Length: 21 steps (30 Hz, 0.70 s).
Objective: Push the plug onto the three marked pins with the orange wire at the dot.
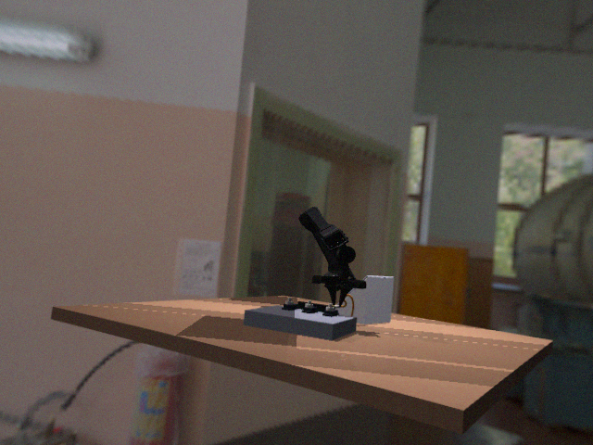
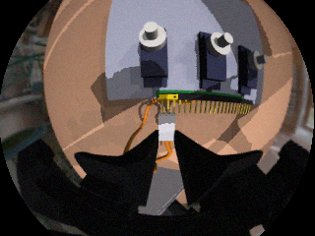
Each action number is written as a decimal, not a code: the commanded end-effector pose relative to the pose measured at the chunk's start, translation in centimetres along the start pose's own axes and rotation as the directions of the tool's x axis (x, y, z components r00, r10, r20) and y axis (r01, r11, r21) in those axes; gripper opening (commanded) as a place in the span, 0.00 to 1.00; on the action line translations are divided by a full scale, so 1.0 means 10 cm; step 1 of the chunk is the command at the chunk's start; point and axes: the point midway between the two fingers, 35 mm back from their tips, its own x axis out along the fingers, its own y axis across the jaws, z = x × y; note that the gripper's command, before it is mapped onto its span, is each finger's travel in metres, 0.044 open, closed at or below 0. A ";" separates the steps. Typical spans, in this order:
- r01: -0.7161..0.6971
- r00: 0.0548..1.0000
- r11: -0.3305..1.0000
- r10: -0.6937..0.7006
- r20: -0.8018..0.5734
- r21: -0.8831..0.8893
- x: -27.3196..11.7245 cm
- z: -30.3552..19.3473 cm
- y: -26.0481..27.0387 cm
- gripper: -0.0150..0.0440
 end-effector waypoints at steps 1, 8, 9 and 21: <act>0.004 1.000 1.000 -0.004 -0.001 -0.008 0.00 -0.01 -0.01 0.25; 0.004 1.000 1.000 -0.004 -0.002 -0.008 -0.01 -0.02 -0.02 0.25; 0.004 1.000 1.000 -0.004 -0.002 -0.008 -0.01 -0.01 -0.02 0.25; 0.004 1.000 1.000 -0.004 -0.001 -0.008 -0.01 0.06 -0.01 0.25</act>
